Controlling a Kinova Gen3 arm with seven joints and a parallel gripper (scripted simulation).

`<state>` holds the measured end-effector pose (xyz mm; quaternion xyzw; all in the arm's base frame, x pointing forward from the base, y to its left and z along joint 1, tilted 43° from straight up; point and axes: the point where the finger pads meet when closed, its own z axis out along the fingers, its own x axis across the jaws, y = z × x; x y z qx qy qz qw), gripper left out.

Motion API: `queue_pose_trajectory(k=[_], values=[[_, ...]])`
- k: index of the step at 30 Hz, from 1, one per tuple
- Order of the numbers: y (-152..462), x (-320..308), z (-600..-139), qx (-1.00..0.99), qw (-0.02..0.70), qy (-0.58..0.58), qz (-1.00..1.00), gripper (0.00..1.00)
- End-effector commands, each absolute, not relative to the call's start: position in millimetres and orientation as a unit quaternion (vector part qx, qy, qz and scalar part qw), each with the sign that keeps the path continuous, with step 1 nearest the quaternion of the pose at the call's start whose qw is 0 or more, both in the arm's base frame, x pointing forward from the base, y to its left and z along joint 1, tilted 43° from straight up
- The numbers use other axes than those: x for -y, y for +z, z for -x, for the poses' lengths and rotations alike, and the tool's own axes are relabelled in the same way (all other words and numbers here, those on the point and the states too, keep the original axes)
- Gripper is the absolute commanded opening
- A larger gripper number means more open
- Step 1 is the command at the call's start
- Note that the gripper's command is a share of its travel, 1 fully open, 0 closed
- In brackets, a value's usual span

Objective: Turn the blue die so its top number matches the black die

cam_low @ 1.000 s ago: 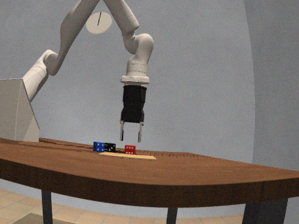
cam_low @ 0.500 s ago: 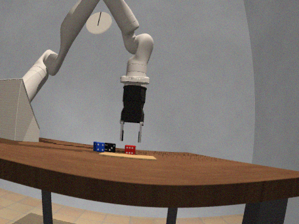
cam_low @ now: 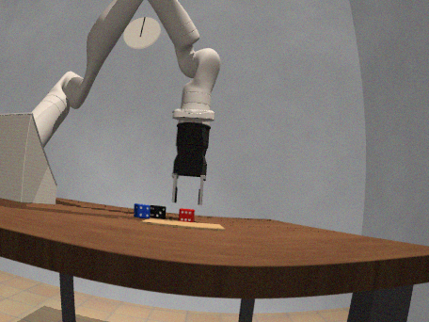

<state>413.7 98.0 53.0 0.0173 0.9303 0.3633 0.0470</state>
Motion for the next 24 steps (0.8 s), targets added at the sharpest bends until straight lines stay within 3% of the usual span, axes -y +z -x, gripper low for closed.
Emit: queue_pose_trajectory(k=[1, 9, 24], values=[[53.3, -97.4, -414.2, -0.930, 0.048, 0.363, -0.018, 1.00], [52.7, -98.1, -405.0, -0.930, 0.048, 0.363, -0.018, 1.00], [47.6, -103.5, -332.6, -0.930, 0.048, 0.363, -0.018, 1.00]])
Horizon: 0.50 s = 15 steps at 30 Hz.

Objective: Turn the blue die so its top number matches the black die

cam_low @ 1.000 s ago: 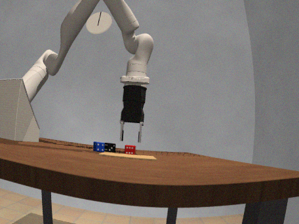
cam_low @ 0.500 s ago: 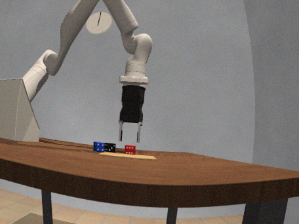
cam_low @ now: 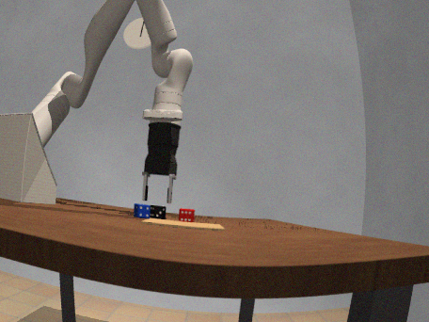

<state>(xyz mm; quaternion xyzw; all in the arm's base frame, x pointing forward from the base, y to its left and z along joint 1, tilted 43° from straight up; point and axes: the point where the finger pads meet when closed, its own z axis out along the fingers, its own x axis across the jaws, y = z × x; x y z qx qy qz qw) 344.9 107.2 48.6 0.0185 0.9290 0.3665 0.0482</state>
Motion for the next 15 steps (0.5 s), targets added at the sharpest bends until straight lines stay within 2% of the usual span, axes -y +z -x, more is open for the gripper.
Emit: queue_pose_trajectory(k=[1, 15], values=[[47.3, -103.9, -328.1, -0.930, 0.048, 0.363, -0.018, 1.00], [46.4, -104.9, -314.5, -0.930, 0.048, 0.363, -0.018, 1.00]])
